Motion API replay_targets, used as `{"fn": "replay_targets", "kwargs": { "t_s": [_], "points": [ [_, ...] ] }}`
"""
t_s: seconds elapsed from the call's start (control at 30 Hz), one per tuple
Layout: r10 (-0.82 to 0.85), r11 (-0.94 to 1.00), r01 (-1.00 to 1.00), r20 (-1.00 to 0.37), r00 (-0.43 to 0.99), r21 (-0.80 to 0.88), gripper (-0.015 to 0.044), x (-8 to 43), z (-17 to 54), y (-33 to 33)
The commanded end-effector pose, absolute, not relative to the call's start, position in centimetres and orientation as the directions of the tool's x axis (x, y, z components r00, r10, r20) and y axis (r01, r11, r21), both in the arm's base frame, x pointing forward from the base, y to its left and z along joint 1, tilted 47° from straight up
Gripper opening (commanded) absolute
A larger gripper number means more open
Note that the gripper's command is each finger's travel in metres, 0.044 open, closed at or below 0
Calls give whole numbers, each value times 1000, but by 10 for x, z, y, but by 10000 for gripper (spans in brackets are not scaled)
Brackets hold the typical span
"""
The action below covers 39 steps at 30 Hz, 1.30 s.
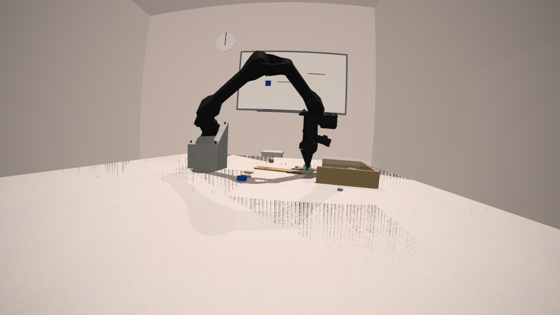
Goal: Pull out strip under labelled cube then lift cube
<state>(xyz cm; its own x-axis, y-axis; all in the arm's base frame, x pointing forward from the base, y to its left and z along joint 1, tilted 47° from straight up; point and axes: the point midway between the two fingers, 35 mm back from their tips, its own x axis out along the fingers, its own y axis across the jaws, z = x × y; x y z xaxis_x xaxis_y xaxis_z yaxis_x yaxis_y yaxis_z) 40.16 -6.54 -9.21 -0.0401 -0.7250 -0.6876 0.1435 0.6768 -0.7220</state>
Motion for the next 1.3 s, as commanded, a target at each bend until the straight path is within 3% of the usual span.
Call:
{"fn": "replay_targets", "kwargs": {
  "t_s": [0.0,0.33,0.43,0.73,0.87,1.27],
  "points": [
    [-729,673,132,-683,-44,-728,250,398,-98,-69],
    [-730,672,132,-682,-45,-728,250,397,-105,-77],
    [-727,675,142,-686,-44,-724,171,399,-103,-77],
    [-727,675,142,-686,-44,-724,111,399,-103,-77],
    [-726,675,142,-686,-44,-724,6,397,-102,-76],
    [-727,675,133,-685,-46,-726,0,354,-77,-51]
  ]
}}
